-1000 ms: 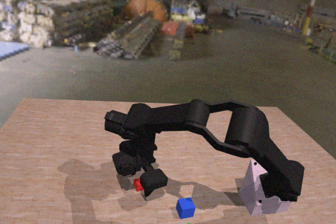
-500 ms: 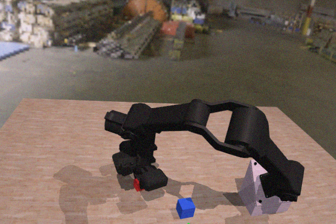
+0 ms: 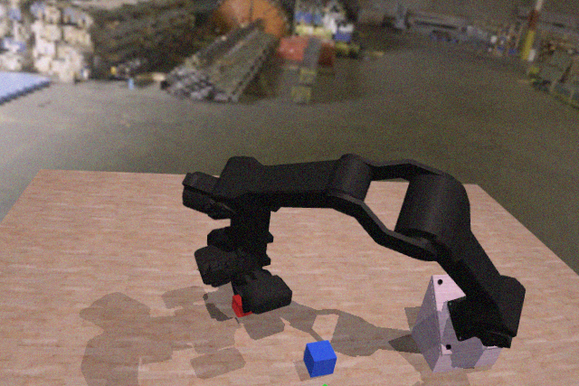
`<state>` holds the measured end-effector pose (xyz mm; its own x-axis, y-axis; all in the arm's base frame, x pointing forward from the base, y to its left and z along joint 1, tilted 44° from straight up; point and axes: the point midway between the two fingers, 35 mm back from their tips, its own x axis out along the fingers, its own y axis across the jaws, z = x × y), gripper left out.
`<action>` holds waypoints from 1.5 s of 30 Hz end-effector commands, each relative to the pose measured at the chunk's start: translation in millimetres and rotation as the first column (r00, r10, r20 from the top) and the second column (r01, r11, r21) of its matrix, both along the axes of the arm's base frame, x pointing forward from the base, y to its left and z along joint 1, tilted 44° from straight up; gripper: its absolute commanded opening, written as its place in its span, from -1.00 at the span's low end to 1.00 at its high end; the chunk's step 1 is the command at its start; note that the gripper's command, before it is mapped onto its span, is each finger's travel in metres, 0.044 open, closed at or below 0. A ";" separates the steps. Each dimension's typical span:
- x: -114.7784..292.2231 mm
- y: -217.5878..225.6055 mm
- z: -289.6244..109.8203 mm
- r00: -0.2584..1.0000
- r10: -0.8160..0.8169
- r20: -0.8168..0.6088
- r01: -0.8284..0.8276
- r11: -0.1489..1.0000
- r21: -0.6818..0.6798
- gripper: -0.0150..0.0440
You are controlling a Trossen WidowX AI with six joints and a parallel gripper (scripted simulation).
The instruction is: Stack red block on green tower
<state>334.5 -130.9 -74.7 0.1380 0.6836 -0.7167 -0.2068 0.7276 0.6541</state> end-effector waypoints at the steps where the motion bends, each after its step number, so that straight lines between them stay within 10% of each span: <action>1: -1.9 -15.1 14.5 1.000 0.001 0.006 -0.001 1.000 -0.010 -0.49; 22: -10.9 -60.2 63.4 1.000 0.001 0.004 -0.001 1.000 -0.012 -0.49; 45: -31.9 13.9 141.7 1.000 -0.001 0.000 0.001 1.000 -0.011 -0.49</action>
